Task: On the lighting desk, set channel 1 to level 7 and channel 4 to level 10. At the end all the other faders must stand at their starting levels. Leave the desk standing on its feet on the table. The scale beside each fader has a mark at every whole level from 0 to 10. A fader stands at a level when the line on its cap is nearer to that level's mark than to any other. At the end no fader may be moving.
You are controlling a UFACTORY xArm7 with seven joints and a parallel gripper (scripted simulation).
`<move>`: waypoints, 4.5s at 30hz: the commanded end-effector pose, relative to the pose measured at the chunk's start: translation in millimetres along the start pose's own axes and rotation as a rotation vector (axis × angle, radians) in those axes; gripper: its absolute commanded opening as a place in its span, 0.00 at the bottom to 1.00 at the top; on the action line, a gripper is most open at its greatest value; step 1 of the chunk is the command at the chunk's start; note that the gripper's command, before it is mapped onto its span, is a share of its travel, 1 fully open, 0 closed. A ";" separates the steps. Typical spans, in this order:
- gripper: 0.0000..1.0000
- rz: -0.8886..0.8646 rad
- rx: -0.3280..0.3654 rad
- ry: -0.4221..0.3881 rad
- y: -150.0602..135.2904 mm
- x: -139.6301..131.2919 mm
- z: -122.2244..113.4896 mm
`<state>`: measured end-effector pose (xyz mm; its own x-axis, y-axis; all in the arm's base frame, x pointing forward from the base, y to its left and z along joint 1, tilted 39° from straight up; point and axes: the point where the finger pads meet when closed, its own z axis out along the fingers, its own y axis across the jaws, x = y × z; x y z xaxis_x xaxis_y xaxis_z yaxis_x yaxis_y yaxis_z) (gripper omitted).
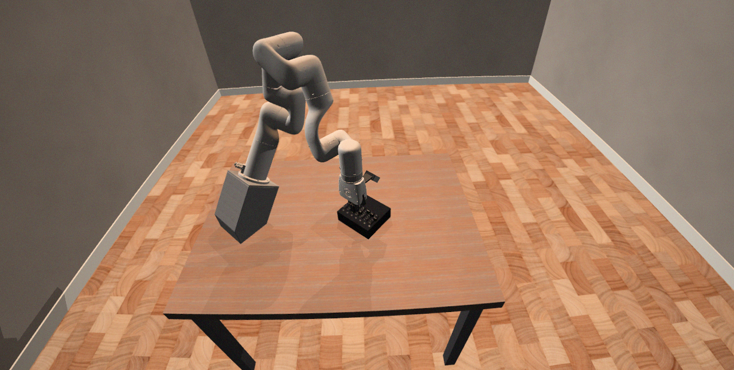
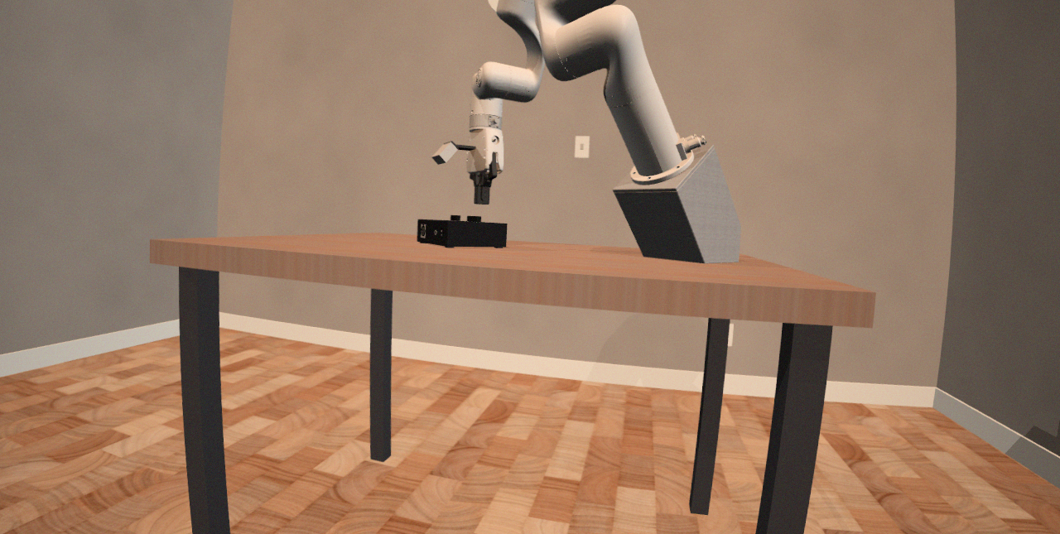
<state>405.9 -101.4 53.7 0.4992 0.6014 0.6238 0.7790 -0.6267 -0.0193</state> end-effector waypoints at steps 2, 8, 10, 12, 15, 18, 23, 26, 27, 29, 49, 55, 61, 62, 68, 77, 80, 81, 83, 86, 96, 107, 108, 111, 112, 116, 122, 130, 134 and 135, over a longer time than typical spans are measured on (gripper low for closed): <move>0.00 0.001 -0.003 0.000 2.3 -0.5 -0.4; 0.00 0.001 -0.003 0.000 2.3 -0.5 -0.4; 0.00 0.001 -0.003 0.000 2.3 -0.5 -0.4; 0.00 0.001 -0.003 0.000 2.3 -0.5 -0.4; 0.00 0.001 -0.003 0.000 2.3 -0.5 -0.4; 0.00 0.001 -0.003 0.000 2.3 -0.5 -0.4; 0.00 0.001 -0.003 0.000 2.3 -0.5 -0.4; 0.00 0.001 -0.003 0.000 2.3 -0.5 -0.4; 0.00 0.001 -0.003 0.000 2.3 -0.5 -0.4; 0.00 0.001 -0.003 0.000 2.3 -0.5 -0.2; 0.00 0.001 -0.003 0.000 2.5 -0.5 7.1; 0.00 0.001 -0.003 0.000 2.5 -0.5 10.0; 0.00 0.001 -0.003 0.000 2.7 -0.6 14.6; 0.00 0.001 -0.003 0.000 2.7 -0.5 15.3; 0.00 0.001 -0.003 0.000 2.8 -0.6 19.3; 0.00 0.001 -0.003 0.000 2.9 -0.6 22.5; 0.00 0.001 -0.003 0.000 2.9 -0.6 23.3; 0.00 0.001 -0.003 0.000 2.9 -0.6 23.5; 0.00 0.001 -0.003 0.000 2.9 -0.6 23.8; 0.00 0.001 -0.003 0.000 2.9 -0.6 24.0; 0.00 0.001 -0.003 0.000 2.9 -0.6 24.0; 0.00 0.001 -0.003 0.000 2.9 -0.6 24.0; 0.00 0.001 -0.003 0.000 2.9 -0.6 24.0; 0.00 0.001 -0.003 0.000 2.9 -0.6 24.0; 0.00 0.001 -0.003 0.000 2.9 -0.6 24.0; 0.00 0.001 -0.003 0.000 2.9 -0.6 24.0; 0.00 0.001 -0.003 0.000 2.9 -0.6 24.0; 0.00 0.001 -0.003 0.000 3.2 -0.7 24.0; 0.00 0.001 -0.003 0.000 3.8 -0.8 24.0; 0.00 0.001 -0.003 0.000 4.0 -0.8 24.0</move>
<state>416.9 -90.7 34.0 0.4992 0.6011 0.6241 0.7791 -0.6266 -0.0196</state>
